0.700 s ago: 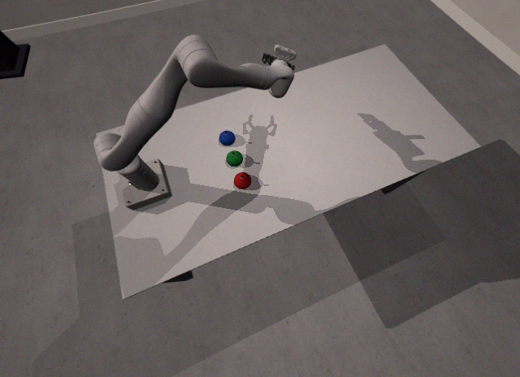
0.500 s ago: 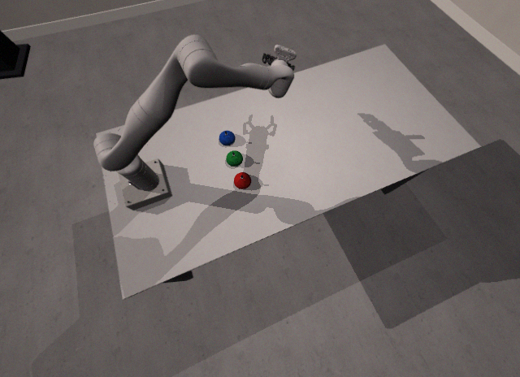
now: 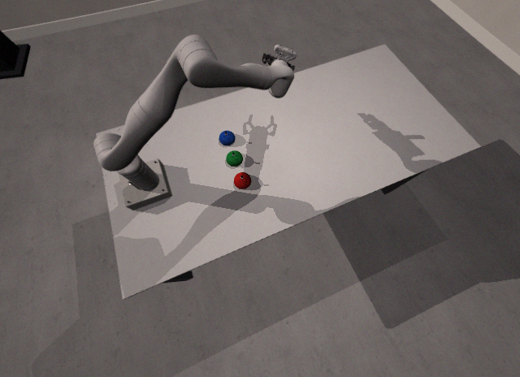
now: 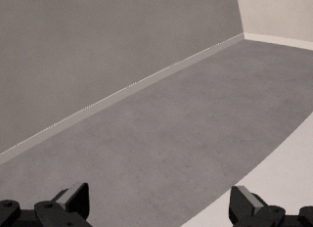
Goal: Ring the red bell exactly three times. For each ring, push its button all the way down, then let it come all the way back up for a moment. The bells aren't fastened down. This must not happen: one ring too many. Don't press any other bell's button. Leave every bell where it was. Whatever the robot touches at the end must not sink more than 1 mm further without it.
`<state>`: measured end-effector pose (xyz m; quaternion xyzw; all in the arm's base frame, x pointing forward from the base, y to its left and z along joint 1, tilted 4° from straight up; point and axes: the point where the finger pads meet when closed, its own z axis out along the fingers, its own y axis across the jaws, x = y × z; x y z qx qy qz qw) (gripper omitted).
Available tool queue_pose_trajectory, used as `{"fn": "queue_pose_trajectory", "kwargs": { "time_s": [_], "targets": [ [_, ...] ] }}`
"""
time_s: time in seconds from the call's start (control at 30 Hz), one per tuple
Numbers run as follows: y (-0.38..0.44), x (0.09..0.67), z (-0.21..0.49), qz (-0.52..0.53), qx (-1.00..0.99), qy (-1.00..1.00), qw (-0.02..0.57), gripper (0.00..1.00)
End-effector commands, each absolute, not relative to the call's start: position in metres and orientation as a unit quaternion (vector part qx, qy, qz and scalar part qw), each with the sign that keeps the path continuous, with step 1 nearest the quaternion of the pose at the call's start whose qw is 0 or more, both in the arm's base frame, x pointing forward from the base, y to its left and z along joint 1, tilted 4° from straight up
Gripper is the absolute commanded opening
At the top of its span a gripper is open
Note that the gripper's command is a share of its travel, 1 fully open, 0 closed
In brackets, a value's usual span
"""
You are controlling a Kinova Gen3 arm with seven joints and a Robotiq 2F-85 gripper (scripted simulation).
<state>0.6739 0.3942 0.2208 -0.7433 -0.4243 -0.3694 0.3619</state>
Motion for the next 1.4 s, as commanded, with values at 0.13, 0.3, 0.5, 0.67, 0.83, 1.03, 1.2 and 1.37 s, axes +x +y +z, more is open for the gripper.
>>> {"fn": "queue_pose_trajectory", "kwargs": {
  "time_s": [0.13, 0.3, 0.5, 0.67, 0.83, 1.03, 1.2, 1.37],
  "targets": [
    [0.380, 0.669, 0.211, -0.364, -0.747, -0.445, 0.335, 1.00],
    [0.351, 0.657, 0.190, -0.344, -0.753, -0.479, 0.292, 1.00],
    [0.310, 0.640, 0.167, -0.316, -0.758, -0.518, 0.240, 1.00],
    [0.240, 0.610, 0.139, -0.265, -0.756, -0.576, 0.163, 1.00],
    [0.156, 0.570, 0.120, -0.200, -0.743, -0.633, 0.088, 1.00],
    [0.093, 0.532, 0.112, -0.145, -0.724, -0.673, 0.041, 1.00],
    [0.023, 0.485, 0.111, -0.082, -0.698, -0.711, -0.001, 1.00],
    [-0.024, 0.446, 0.113, -0.036, -0.679, -0.733, -0.022, 1.00]
  ]
}}
